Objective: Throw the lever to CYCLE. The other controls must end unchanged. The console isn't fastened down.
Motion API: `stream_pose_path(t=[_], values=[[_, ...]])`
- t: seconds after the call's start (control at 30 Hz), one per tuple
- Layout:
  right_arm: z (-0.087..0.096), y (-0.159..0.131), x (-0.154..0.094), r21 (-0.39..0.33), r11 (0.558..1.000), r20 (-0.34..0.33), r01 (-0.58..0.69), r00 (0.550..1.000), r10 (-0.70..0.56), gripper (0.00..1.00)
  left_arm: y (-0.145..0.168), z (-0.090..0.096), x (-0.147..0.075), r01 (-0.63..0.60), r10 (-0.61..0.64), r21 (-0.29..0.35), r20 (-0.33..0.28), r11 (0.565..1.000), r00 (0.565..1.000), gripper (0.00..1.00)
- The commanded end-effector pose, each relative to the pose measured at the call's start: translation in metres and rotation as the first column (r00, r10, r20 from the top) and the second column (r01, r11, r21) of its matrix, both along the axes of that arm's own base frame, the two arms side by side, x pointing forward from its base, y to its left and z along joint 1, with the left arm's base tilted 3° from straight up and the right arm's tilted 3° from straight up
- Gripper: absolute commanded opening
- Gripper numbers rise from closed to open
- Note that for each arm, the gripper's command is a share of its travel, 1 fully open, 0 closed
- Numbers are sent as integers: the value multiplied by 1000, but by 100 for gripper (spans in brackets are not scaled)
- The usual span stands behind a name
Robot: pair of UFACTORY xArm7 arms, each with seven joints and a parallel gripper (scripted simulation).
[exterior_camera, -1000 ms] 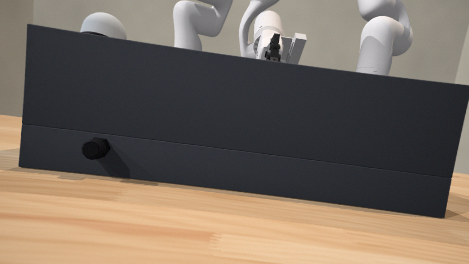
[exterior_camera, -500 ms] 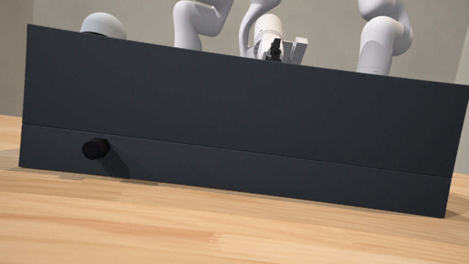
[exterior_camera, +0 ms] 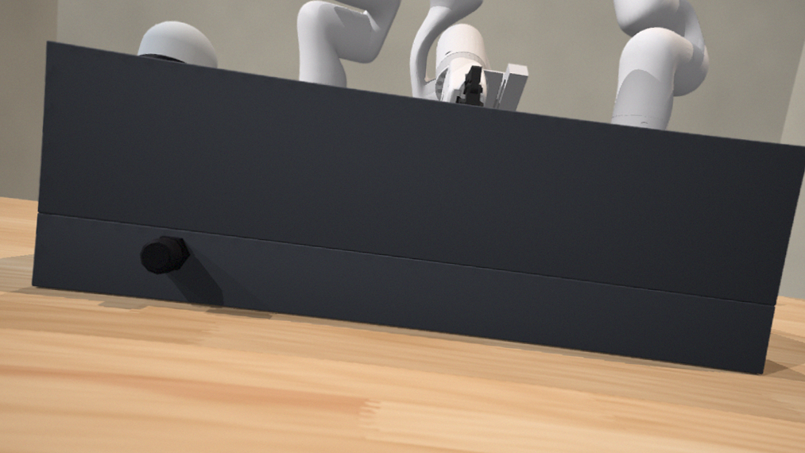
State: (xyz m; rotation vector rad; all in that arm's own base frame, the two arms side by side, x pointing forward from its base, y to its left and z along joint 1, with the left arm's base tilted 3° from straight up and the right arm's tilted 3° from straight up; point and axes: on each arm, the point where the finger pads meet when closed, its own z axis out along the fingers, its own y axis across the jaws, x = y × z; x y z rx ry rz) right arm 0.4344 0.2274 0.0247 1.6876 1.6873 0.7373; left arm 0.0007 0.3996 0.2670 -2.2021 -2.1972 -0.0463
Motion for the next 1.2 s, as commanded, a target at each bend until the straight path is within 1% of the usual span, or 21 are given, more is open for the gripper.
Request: stream_pose_path(t=[0.0,0.73,1.17], values=[[1,1,2,2,1000,3,0,1000,0,77,1,1,0,0,0,3,1,1000,1000,100],[-1,1,4,2,1000,3,0,1000,0,77,1,1,0,0,0,3,1,1000,1000,100],[3,1,8,2,1000,4,0,1000,0,77,1,1,0,0,0,3,1,1000,1000,100]])
